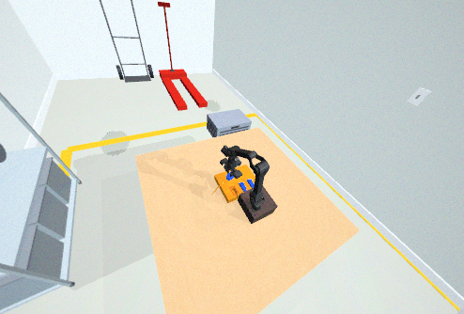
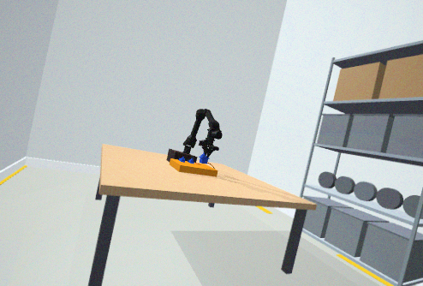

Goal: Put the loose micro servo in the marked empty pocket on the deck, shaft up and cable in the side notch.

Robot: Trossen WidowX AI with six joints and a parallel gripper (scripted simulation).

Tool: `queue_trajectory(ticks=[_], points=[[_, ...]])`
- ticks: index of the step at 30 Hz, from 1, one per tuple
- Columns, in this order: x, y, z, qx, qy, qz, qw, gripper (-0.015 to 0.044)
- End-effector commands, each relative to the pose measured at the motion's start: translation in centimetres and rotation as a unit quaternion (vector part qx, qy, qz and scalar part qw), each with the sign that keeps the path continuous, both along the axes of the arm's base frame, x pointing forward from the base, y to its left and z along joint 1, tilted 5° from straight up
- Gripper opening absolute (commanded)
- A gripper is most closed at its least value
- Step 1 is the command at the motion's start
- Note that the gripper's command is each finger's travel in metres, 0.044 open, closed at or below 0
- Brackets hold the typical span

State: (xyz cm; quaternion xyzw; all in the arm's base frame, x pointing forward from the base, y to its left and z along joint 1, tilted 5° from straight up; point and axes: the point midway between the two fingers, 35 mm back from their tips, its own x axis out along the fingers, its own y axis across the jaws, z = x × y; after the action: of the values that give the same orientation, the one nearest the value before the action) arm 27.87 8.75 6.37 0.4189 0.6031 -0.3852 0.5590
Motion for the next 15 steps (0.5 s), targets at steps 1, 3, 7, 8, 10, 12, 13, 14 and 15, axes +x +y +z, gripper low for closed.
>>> queue_trajectory(ticks=[1,3,7,8,10,12,13,14,15], points=[[0.08,0.02,0.3,0.003,-0.011,0.06,0.998,0.0],[0.08,0.02,0.3,0.004,-0.013,0.095,0.995,0.0],[0.08,0.02,0.3,0.005,-0.019,0.163,0.986,0.0],[0.08,0.02,0.3,0.005,-0.02,0.18,0.983,0.0],[0.08,0.02,0.3,0.006,-0.022,0.214,0.977,0.0],[0.08,0.02,0.3,0.006,-0.025,0.247,0.969,0.0],[0.08,0.02,0.3,0.007,-0.026,0.264,0.964,0.0],[0.08,0.02,0.3,0.007,-0.027,0.28,0.96,0.0],[0.08,0.02,0.3,0.007,-0.029,0.297,0.955,0.0]])
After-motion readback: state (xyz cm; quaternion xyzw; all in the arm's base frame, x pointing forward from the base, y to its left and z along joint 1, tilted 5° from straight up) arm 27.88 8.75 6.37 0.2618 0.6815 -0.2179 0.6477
